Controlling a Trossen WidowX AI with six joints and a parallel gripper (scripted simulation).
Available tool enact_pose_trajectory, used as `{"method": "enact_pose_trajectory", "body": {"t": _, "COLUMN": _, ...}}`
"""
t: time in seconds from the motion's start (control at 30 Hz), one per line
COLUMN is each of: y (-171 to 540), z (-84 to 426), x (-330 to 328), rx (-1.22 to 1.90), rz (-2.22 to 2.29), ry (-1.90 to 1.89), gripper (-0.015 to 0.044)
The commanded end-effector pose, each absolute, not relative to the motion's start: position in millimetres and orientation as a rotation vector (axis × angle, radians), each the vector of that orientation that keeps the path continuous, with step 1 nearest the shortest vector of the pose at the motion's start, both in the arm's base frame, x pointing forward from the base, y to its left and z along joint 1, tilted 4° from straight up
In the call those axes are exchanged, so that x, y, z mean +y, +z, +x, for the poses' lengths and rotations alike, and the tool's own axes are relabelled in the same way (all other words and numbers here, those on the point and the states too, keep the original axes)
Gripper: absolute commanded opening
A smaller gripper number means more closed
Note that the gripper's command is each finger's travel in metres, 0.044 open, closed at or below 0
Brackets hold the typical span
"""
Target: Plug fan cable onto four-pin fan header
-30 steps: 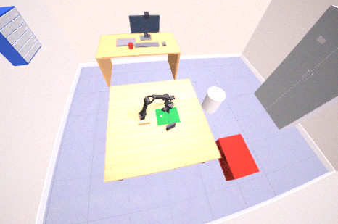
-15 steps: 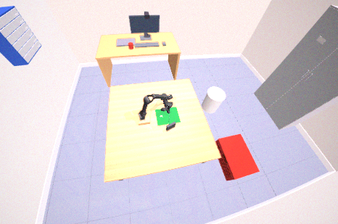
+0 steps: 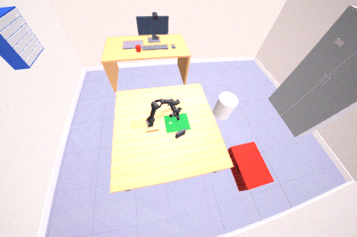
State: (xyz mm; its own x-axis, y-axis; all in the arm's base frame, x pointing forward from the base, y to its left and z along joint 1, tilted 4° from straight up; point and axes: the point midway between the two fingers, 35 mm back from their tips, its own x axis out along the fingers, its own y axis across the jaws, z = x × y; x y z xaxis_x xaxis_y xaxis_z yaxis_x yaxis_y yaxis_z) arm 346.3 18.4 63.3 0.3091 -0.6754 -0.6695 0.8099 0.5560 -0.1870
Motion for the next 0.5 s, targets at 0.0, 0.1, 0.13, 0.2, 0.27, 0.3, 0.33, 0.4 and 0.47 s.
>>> {"method": "enact_pose_trajectory", "body": {"t": 0.0, "y": 63.3, "z": 345.1, "x": 19.3, "rx": 0.713, "rz": 0.174, "ry": -0.997, "gripper": 0.0}}
{"method": "enact_pose_trajectory", "body": {"t": 0.1, "y": 63.4, "z": 344.2, "x": 20.5, "rx": 0.671, "rz": 0.158, "ry": -0.997, "gripper": 0.0}}
{"method": "enact_pose_trajectory", "body": {"t": 0.13, "y": 63.6, "z": 343.9, "x": 21.0, "rx": 0.657, "rz": 0.153, "ry": -0.997, "gripper": 0.0}}
{"method": "enact_pose_trajectory", "body": {"t": 0.2, "y": 63.8, "z": 343.1, "x": 21.9, "rx": 0.629, "rz": 0.143, "ry": -0.997, "gripper": 0.0}}
{"method": "enact_pose_trajectory", "body": {"t": 0.27, "y": 64.2, "z": 342.3, "x": 22.9, "rx": 0.6, "rz": 0.133, "ry": -0.996, "gripper": 0.0}}
{"method": "enact_pose_trajectory", "body": {"t": 0.3, "y": 64.4, "z": 341.9, "x": 23.4, "rx": 0.586, "rz": 0.128, "ry": -0.996, "gripper": 0.0}}
{"method": "enact_pose_trajectory", "body": {"t": 0.33, "y": 64.7, "z": 341.4, "x": 23.9, "rx": 0.572, "rz": 0.124, "ry": -0.995, "gripper": 0.0}}
{"method": "enact_pose_trajectory", "body": {"t": 0.4, "y": 65.2, "z": 340.4, "x": 24.9, "rx": 0.543, "rz": 0.115, "ry": -0.994, "gripper": 0.0}}
{"method": "enact_pose_trajectory", "body": {"t": 0.47, "y": 65.9, "z": 339.4, "x": 26.0, "rx": 0.514, "rz": 0.106, "ry": -0.992, "gripper": 0.0}}
